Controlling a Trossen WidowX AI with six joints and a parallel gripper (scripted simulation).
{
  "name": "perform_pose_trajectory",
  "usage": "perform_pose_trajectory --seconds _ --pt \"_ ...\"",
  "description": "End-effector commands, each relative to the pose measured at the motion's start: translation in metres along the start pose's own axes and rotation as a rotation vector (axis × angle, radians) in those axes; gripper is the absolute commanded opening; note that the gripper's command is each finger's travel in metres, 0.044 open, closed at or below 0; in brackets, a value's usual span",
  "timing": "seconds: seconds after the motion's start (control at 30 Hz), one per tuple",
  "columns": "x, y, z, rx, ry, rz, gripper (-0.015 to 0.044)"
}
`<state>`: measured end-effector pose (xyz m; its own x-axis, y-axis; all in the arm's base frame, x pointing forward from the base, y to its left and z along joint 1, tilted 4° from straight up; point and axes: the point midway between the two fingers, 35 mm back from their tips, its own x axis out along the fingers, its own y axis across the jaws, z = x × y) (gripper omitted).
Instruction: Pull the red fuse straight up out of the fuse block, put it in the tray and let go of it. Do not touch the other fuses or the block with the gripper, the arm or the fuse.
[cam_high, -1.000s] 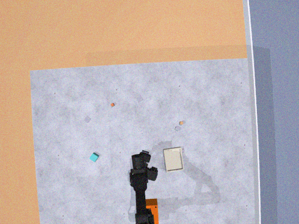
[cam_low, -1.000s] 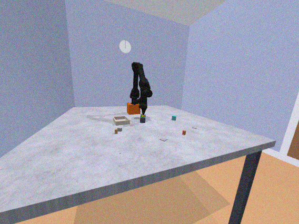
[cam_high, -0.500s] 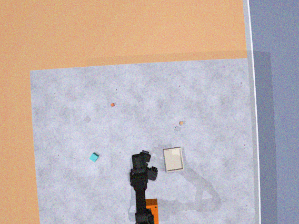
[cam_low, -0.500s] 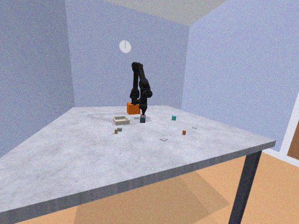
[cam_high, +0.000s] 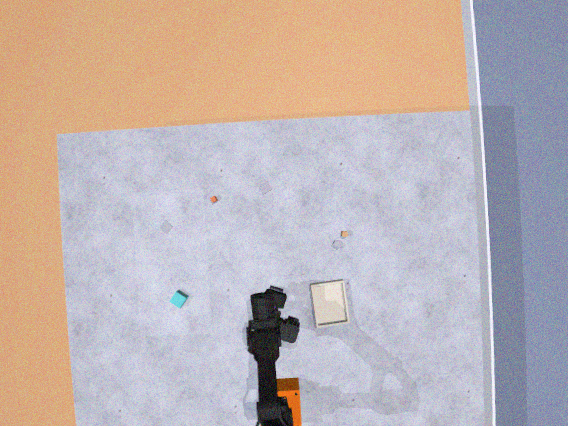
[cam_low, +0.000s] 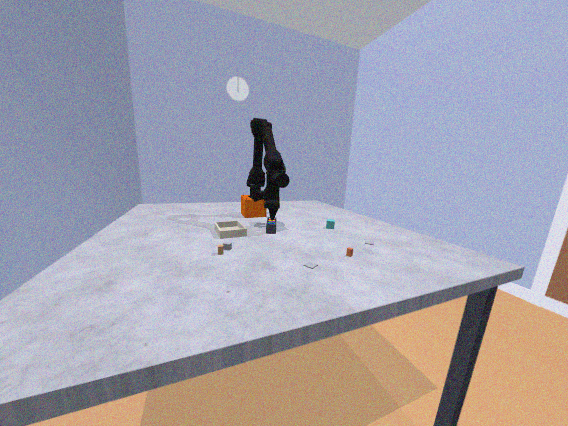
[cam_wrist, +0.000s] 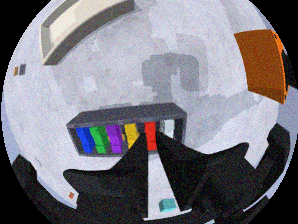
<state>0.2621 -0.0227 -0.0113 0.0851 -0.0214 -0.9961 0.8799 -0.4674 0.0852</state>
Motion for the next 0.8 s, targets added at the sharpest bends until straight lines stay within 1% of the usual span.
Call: perform_pose_trajectory --seconds 0.0,0.1,0.77 --pt "-0.0002 0.0001 -0.0001 0.0 0.0 0.001 0.0015" --pt "-0.0002 0.0001 -0.0001 0.0 0.0 0.001 0.0" --pt "-0.0077 0.0007 -0.0002 0.0 -0.001 0.001 0.0"
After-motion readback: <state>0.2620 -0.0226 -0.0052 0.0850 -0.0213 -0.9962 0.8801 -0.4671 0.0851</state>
